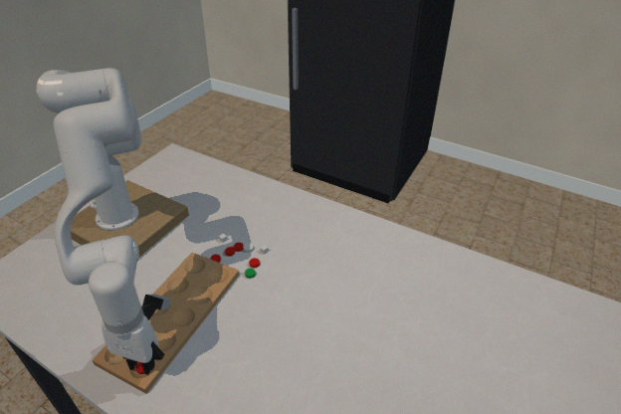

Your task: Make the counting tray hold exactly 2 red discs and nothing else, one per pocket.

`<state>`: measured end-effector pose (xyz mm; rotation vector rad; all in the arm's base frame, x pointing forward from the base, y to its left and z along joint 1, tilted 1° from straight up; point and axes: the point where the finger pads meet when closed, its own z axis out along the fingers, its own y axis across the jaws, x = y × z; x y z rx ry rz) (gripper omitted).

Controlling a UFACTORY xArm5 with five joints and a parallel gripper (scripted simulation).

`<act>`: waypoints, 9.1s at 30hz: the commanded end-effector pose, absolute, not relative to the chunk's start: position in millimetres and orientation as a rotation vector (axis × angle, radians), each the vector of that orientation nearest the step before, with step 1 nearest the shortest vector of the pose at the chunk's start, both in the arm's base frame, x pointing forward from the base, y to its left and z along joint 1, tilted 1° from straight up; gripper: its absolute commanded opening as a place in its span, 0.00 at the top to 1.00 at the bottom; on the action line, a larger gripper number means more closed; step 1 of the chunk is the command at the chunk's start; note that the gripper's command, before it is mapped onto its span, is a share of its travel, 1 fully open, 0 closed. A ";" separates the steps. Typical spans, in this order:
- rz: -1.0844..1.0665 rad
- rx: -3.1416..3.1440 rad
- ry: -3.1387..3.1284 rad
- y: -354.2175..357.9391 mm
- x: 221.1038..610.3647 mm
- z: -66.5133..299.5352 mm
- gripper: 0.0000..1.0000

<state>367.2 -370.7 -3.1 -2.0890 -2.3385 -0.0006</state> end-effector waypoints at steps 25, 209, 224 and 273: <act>0.000 -2.092 -2.341 -371.9 366.7 54.0 0.67; -0.014 -2.099 -2.350 14.1 450.6 91.4 1.00; -0.006 -2.098 -2.348 -105.1 448.5 94.4 1.00; 0.000 -2.093 -2.342 -296.0 371.8 12.7 1.00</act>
